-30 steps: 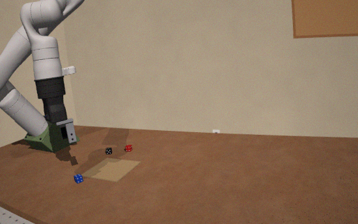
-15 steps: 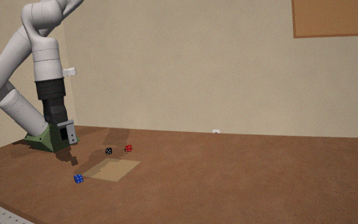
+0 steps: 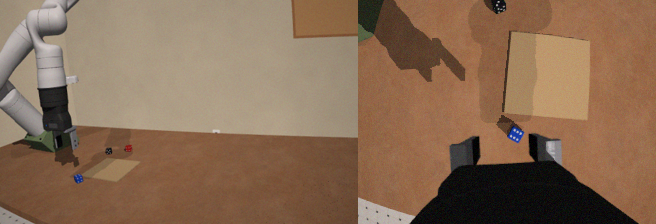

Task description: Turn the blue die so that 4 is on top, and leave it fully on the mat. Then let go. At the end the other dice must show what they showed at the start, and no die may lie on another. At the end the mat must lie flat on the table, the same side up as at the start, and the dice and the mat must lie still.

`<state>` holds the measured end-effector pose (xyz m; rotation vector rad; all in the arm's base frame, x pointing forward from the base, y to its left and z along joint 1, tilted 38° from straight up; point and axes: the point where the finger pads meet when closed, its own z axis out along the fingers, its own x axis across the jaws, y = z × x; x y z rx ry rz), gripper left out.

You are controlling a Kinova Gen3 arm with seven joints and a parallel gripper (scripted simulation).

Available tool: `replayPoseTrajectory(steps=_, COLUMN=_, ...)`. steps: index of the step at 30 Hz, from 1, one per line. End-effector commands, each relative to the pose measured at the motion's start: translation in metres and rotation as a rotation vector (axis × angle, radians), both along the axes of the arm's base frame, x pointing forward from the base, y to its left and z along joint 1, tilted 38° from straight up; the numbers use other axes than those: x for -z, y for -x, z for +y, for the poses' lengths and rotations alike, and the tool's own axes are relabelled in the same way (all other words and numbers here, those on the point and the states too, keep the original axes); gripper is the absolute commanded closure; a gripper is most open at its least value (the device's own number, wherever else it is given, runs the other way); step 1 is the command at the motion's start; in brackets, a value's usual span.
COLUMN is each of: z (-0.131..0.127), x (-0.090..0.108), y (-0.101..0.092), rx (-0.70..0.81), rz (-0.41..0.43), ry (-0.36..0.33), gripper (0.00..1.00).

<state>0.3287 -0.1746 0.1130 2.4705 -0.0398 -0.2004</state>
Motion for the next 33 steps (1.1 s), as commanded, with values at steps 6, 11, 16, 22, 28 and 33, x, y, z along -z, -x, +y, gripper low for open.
replayPoseTrajectory(steps=6, z=-0.005, x=0.006, y=0.001, rx=-0.185, rz=0.145, ry=-0.046, gripper=0.0)
replayPoseTrajectory(steps=11, z=-0.009, x=0.012, y=-0.001, rx=-0.381, rz=0.29, ry=-0.083, gripper=0.0)
replayPoseTrajectory(steps=16, z=-0.013, x=0.017, y=-0.004, rx=-0.558, rz=0.411, ry=-0.114, gripper=0.0)
replayPoseTrajectory(steps=22, z=-0.015, x=0.02, y=-0.008, rx=-0.672, rz=0.485, ry=-0.132, gripper=0.0)
replayPoseTrajectory(steps=28, z=-0.016, x=0.023, y=-0.013, rx=-0.781, rz=0.552, ry=-0.146, gripper=0.0)
replayPoseTrajectory(steps=33, z=-0.016, x=0.024, y=-0.014, rx=-0.816, rz=0.572, ry=-0.15, gripper=0.0)
